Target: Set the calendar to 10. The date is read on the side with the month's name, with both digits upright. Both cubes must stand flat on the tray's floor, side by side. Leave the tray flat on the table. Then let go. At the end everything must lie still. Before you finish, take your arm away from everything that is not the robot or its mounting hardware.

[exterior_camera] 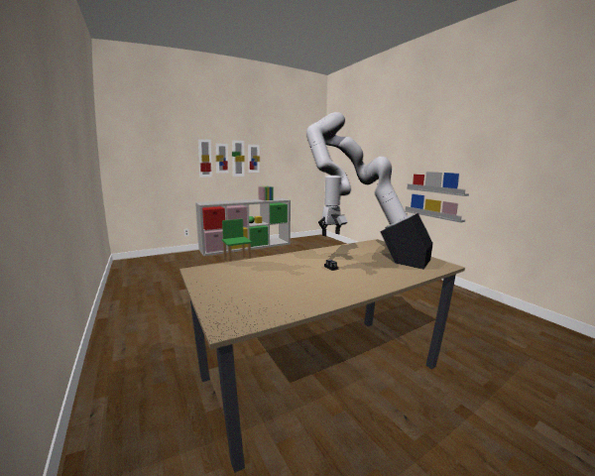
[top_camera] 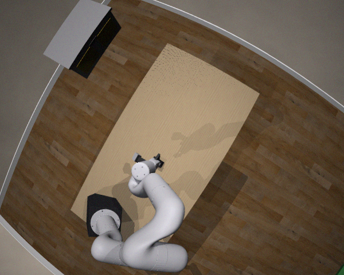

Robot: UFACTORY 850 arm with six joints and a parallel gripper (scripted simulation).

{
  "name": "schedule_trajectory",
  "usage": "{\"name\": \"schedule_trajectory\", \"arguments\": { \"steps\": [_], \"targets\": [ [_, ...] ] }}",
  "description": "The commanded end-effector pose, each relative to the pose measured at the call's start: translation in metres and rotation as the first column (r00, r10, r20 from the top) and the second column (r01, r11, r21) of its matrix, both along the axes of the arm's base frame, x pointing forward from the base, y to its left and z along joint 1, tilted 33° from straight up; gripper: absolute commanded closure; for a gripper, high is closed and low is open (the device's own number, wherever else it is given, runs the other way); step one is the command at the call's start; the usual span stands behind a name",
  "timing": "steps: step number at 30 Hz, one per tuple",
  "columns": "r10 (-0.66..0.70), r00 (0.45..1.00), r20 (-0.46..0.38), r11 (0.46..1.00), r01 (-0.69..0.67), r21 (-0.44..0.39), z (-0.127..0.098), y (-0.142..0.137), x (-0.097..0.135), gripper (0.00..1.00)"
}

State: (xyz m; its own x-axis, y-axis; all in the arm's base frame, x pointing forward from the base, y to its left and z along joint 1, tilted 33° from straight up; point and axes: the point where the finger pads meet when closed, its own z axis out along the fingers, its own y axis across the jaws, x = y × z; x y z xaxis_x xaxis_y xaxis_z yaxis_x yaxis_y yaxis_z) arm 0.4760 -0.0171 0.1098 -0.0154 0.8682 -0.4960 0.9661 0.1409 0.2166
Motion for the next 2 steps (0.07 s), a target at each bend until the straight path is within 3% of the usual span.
{"name": "schedule_trajectory", "arguments": {
  "steps": [1, 2],
  "targets": [
    [0.0, 1.0, 0.001, 1.0, 0.0, 0.0, 0.0004, 0.0003, 0.0005, 0.0],
    [0.0, 1.0, 0.001, 1.0, 0.0, 0.0, 0.0004, 0.0003, 0.0005, 0.0]
  ]
}}
